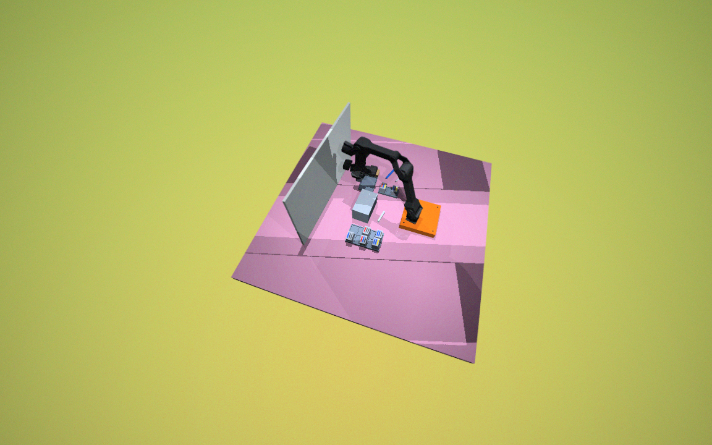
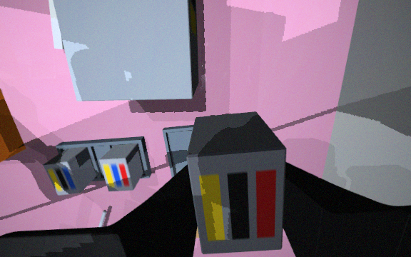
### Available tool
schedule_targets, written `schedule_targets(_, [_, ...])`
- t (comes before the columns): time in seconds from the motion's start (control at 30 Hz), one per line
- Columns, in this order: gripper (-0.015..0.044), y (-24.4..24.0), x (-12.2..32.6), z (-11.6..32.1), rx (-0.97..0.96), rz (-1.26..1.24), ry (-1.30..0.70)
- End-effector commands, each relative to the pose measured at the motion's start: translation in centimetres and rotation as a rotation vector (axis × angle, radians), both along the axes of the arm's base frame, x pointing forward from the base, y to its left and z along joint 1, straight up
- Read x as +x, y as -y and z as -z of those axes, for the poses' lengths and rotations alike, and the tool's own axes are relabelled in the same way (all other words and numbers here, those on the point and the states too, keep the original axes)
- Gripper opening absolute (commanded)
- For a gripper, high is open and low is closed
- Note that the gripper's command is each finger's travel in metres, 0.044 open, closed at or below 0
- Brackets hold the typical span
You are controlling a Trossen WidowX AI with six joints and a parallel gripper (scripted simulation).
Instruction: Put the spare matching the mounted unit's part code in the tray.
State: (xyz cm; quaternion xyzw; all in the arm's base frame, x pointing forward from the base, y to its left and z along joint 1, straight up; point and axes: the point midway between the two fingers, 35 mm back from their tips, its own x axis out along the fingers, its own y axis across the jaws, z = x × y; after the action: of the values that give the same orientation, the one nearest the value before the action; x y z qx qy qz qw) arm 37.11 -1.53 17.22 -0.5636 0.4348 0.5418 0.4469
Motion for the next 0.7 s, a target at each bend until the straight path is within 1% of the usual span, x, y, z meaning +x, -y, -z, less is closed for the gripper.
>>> schedule_targets(0.0, [0.0000,2.1,0.1,-0.2,-0.004,-0.007,0.004])
schedule_targets(0.43, [0.0000,9.7,-0.8,-0.1,-0.007,-0.021,-0.002])
schedule_targets(0.67, [0.0000,10.1,-0.8,0.0,-0.007,-0.024,-0.002])
